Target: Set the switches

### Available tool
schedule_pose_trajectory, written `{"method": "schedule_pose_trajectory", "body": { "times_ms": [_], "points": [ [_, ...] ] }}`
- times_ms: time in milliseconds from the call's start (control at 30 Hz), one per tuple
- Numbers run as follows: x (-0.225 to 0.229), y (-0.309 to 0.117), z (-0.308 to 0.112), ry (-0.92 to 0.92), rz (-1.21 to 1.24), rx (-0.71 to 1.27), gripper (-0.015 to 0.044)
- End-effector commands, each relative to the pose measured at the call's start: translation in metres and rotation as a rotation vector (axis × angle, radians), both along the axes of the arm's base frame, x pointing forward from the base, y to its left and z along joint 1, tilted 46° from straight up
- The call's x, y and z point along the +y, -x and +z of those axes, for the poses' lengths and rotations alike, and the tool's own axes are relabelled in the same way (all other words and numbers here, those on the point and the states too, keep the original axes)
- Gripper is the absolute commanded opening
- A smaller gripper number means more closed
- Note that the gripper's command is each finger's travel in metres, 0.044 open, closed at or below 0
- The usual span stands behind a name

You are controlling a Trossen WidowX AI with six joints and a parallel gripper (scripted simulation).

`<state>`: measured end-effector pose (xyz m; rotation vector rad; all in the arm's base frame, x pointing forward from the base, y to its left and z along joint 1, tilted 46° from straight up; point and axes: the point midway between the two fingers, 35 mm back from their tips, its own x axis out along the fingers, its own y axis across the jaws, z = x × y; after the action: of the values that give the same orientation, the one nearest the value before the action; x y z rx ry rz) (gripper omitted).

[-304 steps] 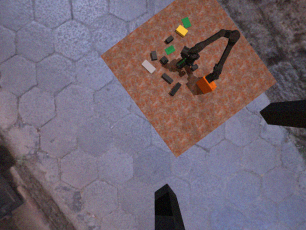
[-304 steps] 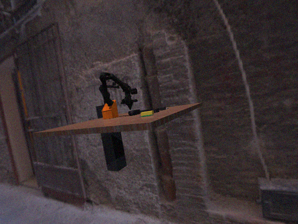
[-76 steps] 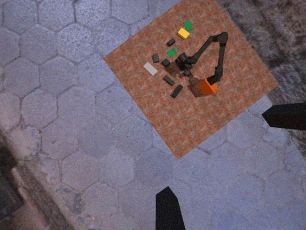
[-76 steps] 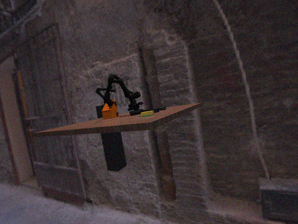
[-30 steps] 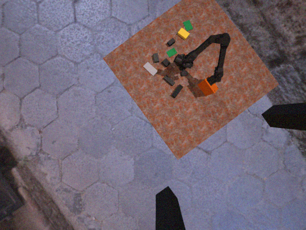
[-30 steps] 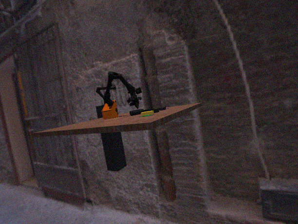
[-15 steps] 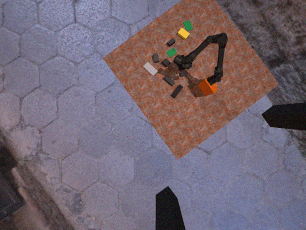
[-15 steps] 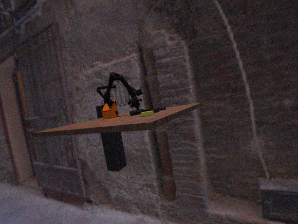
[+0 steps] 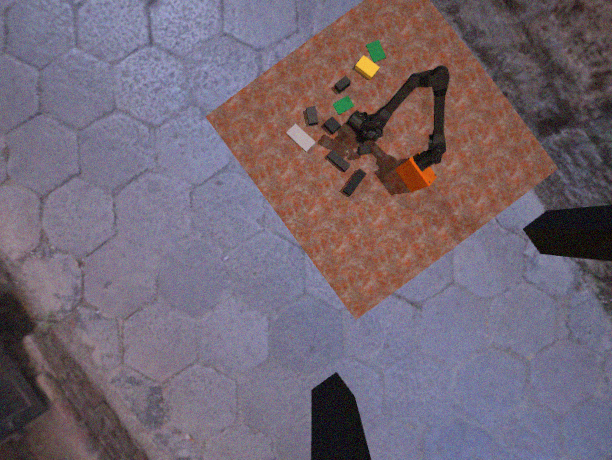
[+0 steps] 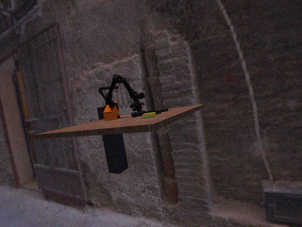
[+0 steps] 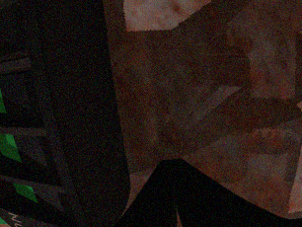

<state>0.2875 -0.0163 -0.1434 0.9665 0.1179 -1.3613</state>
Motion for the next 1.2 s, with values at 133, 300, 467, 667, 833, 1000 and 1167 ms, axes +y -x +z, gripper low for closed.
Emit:
{"method": "schedule_pose_trajectory", "body": {
  "times_ms": [133, 300, 467, 667, 833, 1000, 1167],
  "points": [
    [-0.007, 0.001, -0.005, 0.009, 0.001, 0.001, 0.0],
    [-0.007, 0.0, -0.004, 0.009, 0.001, 0.001, 0.0],
    [-0.008, -0.002, -0.004, 0.009, 0.001, 0.001, 0.0],
    [-0.008, -0.004, -0.003, 0.009, 0.001, 0.001, 0.0],
    [-0.009, -0.006, -0.002, 0.009, 0.001, 0.001, 0.0],
    [-0.01, -0.008, -0.002, 0.009, 0.001, 0.001, 0.0],
    [-0.01, -0.01, -0.001, 0.009, 0.001, 0.001, 0.0]
  ]
}}
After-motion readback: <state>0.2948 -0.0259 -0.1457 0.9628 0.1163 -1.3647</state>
